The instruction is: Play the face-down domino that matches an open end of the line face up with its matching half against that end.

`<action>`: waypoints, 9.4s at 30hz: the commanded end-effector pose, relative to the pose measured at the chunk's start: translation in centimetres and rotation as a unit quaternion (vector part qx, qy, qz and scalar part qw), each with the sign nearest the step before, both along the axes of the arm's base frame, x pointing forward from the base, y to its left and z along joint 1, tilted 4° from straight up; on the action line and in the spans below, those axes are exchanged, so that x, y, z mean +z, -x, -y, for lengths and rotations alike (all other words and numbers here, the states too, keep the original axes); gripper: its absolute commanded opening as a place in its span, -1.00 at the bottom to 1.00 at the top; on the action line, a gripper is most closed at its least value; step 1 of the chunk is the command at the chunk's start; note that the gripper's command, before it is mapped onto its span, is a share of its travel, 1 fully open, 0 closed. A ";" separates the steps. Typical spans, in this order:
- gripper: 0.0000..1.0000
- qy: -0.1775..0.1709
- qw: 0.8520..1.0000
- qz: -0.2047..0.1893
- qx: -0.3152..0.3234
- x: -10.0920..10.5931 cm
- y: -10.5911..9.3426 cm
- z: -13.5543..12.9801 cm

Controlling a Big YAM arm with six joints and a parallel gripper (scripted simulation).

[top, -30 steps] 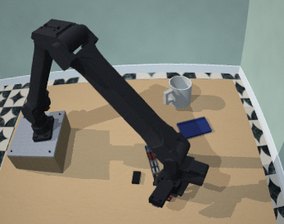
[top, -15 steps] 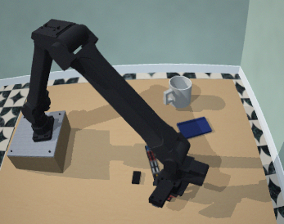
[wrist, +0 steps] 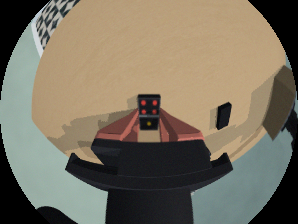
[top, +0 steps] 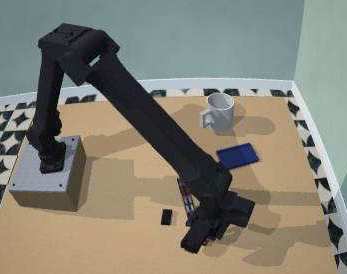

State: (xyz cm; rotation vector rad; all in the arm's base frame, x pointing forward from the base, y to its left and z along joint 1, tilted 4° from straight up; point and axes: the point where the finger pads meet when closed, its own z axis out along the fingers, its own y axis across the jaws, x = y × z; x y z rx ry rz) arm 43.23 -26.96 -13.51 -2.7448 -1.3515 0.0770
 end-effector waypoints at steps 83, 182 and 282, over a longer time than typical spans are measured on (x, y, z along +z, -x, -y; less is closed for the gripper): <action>-0.57 0.006 0.996 0.023 0.089 13.7 -0.9 0.0; -0.57 -0.015 0.933 0.030 0.359 13.5 1.2 -2.6; -0.57 -0.015 0.934 0.025 0.357 0.5 1.6 -3.3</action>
